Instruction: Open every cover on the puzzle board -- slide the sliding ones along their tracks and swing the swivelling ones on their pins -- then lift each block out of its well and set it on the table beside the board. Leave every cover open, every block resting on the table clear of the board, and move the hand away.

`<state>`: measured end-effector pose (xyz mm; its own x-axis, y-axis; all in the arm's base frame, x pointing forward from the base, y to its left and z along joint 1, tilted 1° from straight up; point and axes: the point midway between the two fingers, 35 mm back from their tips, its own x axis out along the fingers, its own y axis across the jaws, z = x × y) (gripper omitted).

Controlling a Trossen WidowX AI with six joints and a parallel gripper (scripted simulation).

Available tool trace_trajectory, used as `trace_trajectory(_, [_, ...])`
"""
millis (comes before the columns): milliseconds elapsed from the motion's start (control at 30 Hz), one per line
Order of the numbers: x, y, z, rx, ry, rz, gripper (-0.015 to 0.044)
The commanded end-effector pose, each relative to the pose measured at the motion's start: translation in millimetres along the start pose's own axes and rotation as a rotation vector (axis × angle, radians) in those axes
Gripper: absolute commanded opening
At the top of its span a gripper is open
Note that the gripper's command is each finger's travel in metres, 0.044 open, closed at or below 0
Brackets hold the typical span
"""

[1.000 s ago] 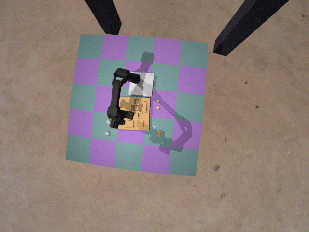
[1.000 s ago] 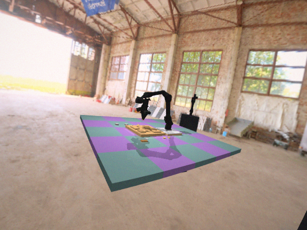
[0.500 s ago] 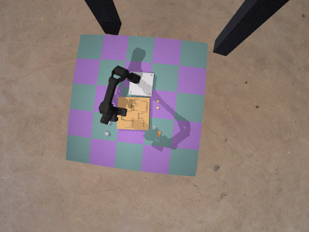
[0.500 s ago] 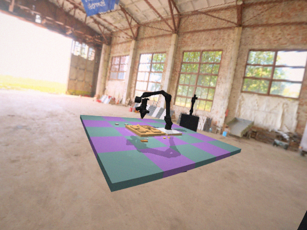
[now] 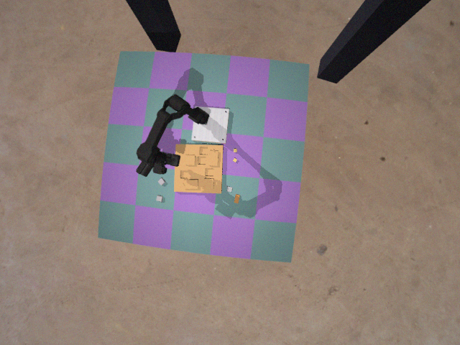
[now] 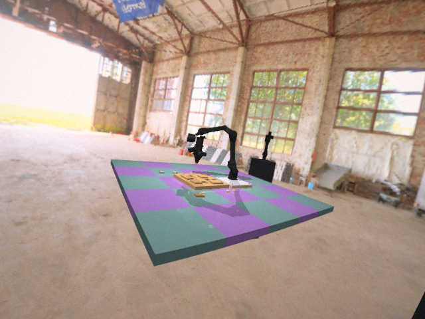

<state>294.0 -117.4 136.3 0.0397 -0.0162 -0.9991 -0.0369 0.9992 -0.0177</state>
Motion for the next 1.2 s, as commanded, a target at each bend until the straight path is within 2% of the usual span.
trace_trajectory(0, [-0.1, -11.6, -8.1, -0.003, -0.002, 0.001, 0.0080])
trace_trajectory(700, [-0.4, -73.8, -58.8, -0.003, 0.001, -0.005, 0.0080])
trace_trajectory(1167, [16.8, -77.5, -58.5, -0.003, 0.001, -0.006, 0.0080])
